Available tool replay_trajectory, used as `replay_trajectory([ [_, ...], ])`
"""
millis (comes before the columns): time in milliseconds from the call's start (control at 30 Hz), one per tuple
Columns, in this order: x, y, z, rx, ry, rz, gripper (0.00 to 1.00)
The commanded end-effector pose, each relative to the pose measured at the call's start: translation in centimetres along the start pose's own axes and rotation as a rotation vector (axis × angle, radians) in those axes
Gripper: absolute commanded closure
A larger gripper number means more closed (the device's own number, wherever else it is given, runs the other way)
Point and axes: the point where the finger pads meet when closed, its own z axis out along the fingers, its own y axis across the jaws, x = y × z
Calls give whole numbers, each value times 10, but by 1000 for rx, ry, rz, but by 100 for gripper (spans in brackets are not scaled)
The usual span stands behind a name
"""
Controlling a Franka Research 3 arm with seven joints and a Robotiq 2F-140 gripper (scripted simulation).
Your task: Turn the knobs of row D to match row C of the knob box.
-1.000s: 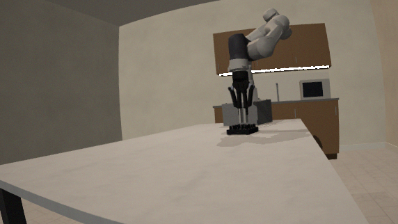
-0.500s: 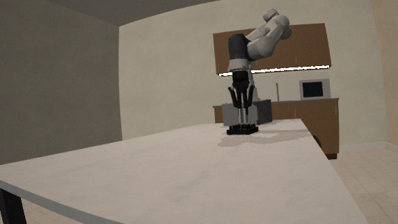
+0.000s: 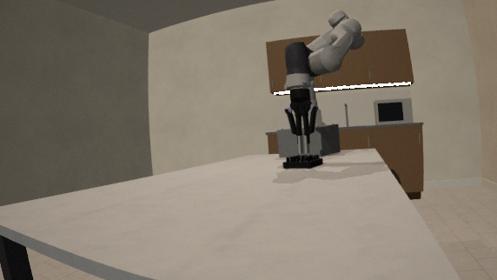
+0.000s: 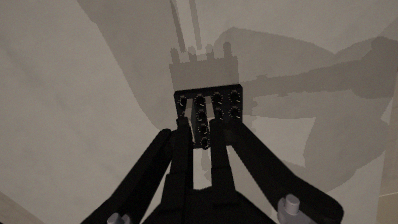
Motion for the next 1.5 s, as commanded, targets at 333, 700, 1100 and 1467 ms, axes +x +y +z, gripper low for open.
replay_trajectory([
  [333,0,0,7,-1,-2,-1,88],
  [700,0,0,14,-1,-2,-1,88],
  [1100,0,0,15,-1,-2,-1,88],
  [1467,0,0,15,-1,-2,-1,88],
])
